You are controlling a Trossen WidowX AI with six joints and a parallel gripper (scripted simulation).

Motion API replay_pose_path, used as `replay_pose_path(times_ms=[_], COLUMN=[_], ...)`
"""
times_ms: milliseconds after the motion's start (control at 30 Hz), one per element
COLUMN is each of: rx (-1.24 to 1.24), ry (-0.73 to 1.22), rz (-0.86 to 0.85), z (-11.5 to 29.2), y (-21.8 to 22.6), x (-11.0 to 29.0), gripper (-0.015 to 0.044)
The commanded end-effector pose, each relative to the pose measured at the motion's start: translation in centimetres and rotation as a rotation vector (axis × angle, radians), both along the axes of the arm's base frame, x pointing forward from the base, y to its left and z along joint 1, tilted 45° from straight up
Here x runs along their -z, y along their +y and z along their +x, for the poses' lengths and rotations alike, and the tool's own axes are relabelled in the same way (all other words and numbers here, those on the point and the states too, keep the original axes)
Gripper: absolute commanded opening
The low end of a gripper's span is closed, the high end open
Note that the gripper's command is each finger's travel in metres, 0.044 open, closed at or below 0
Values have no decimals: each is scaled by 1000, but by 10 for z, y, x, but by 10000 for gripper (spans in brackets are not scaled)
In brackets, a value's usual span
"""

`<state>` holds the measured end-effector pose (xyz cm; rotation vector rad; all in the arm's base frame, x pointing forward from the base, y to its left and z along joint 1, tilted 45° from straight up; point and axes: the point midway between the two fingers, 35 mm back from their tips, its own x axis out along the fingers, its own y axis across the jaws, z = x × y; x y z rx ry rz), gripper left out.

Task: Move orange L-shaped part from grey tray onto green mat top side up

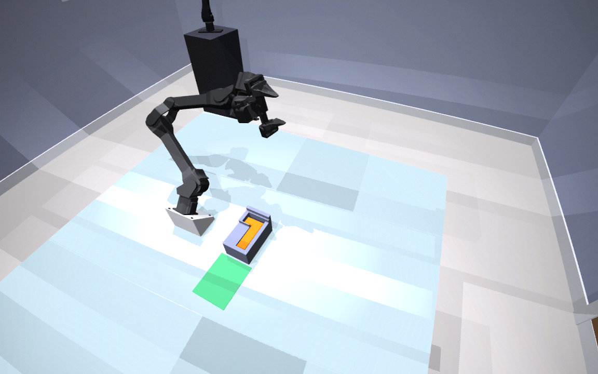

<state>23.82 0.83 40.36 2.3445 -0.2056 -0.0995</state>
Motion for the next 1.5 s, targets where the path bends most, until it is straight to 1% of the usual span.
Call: replay_pose_path(times_ms=[0,33,100,233,267,333,433,533,600,667,767,833,933,1000,1100,1467], rx=[-3,-11,-41,-191,-247,-376,-613,-893,-1094,-1298,-1587,-1753,-1937,-1993,-2026,-2027], ry=[13,38,126,400,468,595,745,834,850,828,717,597,359,225,52,38], rz=[-19,-57,-187,-576,-671,-846,-1066,-1230,-1305,-1353,-1379,-1367,-1323,-1263,-1254,-1254], z=[2,5,15,40,45,52,56,52,47,39,27,20,11,7,6,6], y=[1,2,6,15,16,18,18,18,18,18,20,21,24,25,26,26], x=[2,6,19,68,82,110,150,186,207,224,244,253,260,261,260,260], gripper=[374,347,295,190,180,180,180,180,180,180,180,180,180,180,180,180])
